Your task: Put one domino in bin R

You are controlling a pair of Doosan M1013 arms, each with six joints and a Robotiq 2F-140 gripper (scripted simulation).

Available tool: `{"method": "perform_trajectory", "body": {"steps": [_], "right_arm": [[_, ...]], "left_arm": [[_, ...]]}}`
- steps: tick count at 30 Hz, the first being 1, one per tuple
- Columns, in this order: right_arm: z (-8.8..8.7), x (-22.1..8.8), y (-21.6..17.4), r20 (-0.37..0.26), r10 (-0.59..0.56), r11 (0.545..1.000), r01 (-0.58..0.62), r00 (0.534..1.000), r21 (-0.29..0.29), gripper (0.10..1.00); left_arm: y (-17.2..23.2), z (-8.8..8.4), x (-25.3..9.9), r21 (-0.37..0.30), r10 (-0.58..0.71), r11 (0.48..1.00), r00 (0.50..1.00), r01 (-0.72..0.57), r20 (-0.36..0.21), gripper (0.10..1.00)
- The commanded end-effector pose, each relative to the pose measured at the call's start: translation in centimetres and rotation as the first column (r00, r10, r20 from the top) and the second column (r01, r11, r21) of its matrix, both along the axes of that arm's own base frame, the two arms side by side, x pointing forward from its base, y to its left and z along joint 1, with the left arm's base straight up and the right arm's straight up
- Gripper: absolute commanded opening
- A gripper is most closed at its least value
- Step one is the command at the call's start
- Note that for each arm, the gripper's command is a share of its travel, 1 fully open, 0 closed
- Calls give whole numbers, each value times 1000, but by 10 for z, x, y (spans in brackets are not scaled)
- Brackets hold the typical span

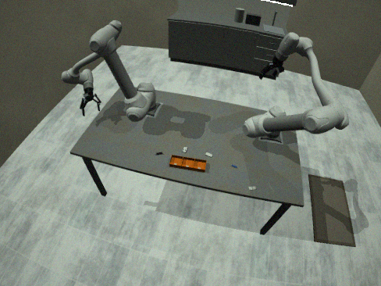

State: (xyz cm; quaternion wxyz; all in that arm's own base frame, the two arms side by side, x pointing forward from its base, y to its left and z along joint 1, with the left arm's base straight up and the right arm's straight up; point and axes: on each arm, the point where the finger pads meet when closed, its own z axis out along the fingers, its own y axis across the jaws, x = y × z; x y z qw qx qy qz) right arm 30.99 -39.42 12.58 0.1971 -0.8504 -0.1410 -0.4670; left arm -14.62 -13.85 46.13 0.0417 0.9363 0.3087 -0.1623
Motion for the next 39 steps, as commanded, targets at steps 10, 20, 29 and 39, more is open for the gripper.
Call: {"method": "perform_trajectory", "body": {"steps": [10,20,29,39], "right_arm": [[1,0,0,1,0,1000,0,1000,-1,1000],[1,0,0,1,0,1000,0,1000,-1,1000],[1,0,0,1,0,1000,0,1000,-1,1000],[1,0,0,1,0,1000,0,1000,-1,1000]], "left_arm": [[29,0,-23,-4,-180,984,984,180,2,1000],[45,0,-33,-4,-269,963,963,269,2,1000],[57,0,-39,-4,-332,943,943,332,2,1000],[62,0,-41,-4,-358,934,934,359,2,1000]]}}
